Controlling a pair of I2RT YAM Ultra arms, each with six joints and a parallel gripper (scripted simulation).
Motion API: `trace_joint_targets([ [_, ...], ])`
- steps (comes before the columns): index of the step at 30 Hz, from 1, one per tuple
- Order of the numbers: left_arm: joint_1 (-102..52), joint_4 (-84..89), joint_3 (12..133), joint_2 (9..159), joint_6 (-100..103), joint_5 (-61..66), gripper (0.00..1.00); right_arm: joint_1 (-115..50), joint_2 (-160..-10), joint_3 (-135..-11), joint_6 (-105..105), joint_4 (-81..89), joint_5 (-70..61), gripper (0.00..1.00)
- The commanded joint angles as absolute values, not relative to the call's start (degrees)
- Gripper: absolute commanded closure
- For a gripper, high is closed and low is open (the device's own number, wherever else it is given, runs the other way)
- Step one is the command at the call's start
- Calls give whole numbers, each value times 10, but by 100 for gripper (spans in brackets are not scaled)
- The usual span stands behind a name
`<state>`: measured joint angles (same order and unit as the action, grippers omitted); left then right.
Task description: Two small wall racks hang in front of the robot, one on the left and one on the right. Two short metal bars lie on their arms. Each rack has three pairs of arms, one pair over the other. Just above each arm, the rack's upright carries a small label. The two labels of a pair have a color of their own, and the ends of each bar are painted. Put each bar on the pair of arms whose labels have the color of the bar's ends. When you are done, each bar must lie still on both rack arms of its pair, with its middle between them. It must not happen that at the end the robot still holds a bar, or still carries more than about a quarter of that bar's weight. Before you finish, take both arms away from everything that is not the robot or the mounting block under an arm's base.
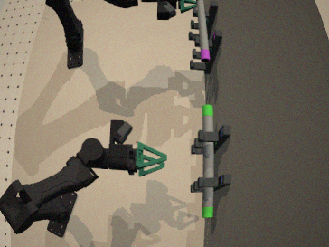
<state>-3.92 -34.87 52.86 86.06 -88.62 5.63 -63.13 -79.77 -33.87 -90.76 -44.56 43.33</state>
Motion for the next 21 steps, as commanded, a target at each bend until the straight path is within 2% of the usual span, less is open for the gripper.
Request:
trace_joint_targets([
  [1,-37,-343,516,861,-880,58,0,-626,-783,-336,-901,-449,429,0],
  [21,-32,-353,468,820,-880,61,0,-626,-783,-336,-901,-449,429,0],
])
